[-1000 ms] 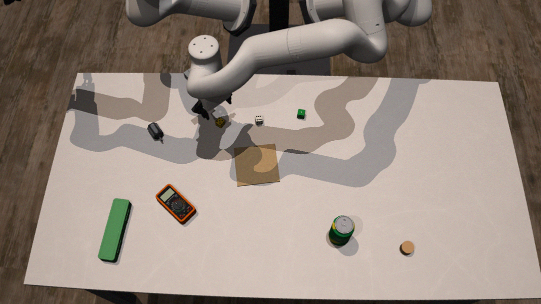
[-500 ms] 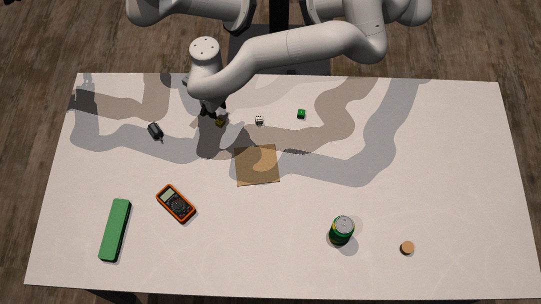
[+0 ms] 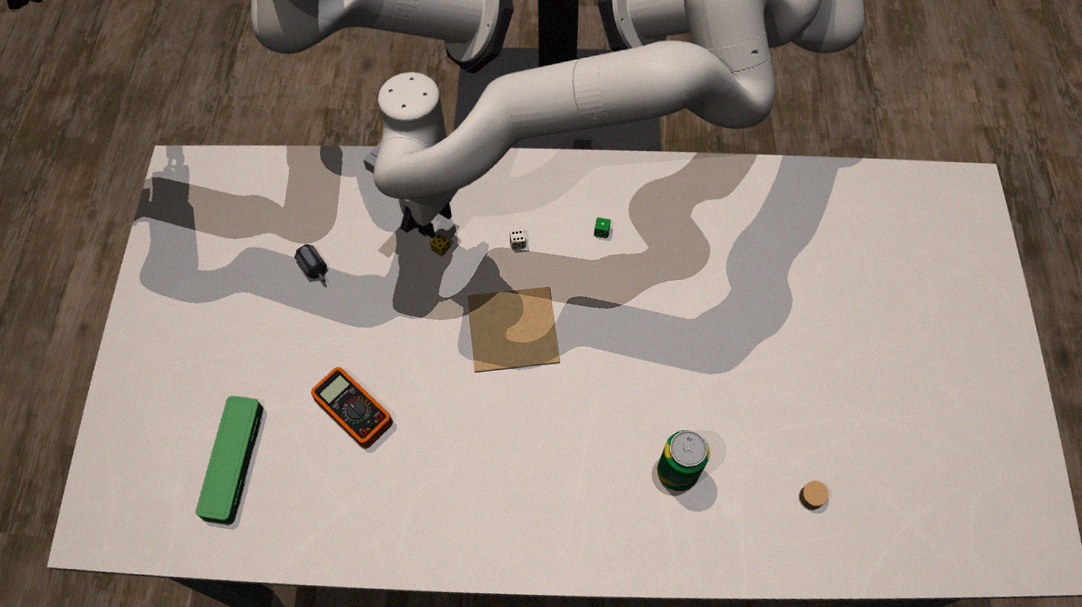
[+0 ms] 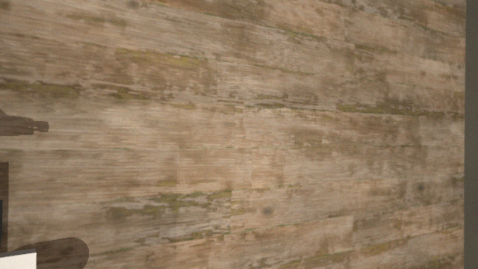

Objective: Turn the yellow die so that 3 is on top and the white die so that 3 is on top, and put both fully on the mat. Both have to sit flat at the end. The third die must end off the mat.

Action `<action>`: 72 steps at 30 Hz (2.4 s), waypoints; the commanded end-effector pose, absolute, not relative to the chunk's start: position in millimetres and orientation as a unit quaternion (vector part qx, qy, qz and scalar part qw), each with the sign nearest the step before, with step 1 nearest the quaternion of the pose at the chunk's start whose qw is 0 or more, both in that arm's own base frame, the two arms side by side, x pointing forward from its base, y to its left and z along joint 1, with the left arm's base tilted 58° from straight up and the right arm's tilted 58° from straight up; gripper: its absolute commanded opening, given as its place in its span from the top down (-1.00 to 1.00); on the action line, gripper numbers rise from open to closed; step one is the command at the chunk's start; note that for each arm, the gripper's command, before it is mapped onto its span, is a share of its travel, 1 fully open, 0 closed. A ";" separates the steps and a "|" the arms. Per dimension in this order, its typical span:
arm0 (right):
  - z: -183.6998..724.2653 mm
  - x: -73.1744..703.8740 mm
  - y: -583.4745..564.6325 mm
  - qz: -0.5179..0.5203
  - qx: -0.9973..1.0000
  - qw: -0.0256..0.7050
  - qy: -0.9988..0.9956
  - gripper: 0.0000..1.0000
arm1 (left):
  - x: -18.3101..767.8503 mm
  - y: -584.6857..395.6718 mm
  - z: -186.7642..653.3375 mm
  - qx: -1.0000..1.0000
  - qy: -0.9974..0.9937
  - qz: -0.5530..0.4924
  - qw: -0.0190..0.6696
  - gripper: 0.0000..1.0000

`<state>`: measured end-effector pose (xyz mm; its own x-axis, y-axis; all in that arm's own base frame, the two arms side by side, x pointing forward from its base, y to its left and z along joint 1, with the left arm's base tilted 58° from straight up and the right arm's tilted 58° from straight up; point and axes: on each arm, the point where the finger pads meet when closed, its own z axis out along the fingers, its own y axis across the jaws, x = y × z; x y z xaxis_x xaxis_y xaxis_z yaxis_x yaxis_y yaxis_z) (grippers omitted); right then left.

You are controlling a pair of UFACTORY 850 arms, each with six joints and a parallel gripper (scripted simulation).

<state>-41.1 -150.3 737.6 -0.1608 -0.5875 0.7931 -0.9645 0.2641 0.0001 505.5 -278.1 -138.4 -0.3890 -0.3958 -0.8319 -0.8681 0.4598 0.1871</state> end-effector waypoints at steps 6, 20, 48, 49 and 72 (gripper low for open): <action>738.4 -41.0 -149.9 0.269 0.544 0.352 -0.713 -1.00 | 505.8 -278.8 -138.1 -0.411 0.770 0.318 0.371 0.15; 738.4 -41.0 -149.9 0.269 0.544 0.352 -0.713 -1.00 | 507.9 -273.0 -141.9 -0.412 0.769 0.317 0.371 0.15; 738.4 -41.0 -149.9 0.269 0.544 0.352 -0.713 -1.00 | 519.1 -241.9 -161.8 -0.412 0.769 0.317 0.371 0.15; 738.4 -41.0 -149.9 0.269 0.544 0.352 -0.713 -1.00 | 519.1 -241.9 -161.8 -0.412 0.769 0.317 0.371 0.15; 738.4 -41.0 -149.9 0.269 0.544 0.352 -0.713 -1.00 | 521.0 -236.7 -165.2 -0.412 0.769 0.317 0.371 0.15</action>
